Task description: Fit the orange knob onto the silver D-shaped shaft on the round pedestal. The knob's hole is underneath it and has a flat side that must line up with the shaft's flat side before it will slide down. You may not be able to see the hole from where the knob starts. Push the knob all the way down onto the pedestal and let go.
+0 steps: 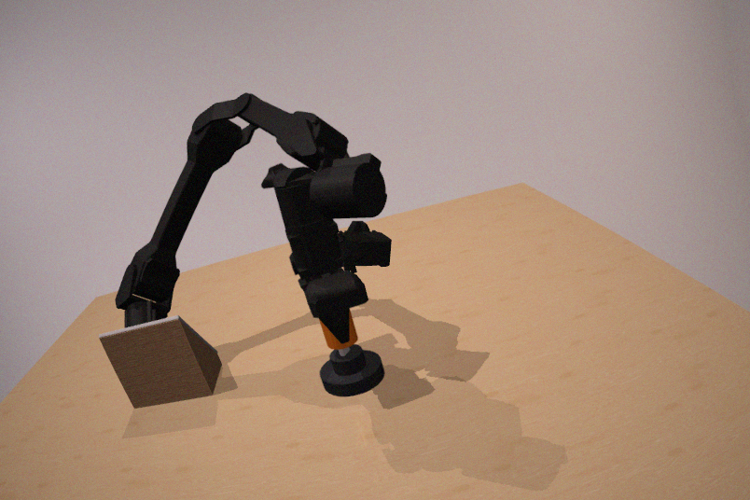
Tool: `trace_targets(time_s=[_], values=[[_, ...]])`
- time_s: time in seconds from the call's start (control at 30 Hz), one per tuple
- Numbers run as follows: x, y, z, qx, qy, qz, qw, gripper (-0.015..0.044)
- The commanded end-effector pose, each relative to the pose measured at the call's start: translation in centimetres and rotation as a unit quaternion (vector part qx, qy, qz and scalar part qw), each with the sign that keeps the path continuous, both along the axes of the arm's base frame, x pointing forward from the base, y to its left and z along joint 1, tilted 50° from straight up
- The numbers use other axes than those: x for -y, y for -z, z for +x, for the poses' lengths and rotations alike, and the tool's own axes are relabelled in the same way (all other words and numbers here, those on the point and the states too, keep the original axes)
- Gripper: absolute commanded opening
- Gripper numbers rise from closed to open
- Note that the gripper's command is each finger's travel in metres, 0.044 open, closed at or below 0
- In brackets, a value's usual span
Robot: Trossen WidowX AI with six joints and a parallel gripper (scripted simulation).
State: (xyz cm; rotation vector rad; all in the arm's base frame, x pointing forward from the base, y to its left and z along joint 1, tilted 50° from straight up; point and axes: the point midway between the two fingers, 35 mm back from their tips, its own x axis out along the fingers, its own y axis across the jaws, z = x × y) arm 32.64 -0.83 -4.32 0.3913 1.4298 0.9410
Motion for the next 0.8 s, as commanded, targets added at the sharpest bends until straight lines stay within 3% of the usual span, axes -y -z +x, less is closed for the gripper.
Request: trace_targets(time_s=[0.0,0.6,0.77], values=[[-0.14,-0.08,-0.07,0.0,0.002,0.003,1.0,0.0],[0.32,-0.34,-0.18,0.0,0.002,0.002,1.0,0.0],[0.36,-0.36,-0.15,0.047,-0.039,0.01,0.998,0.0]])
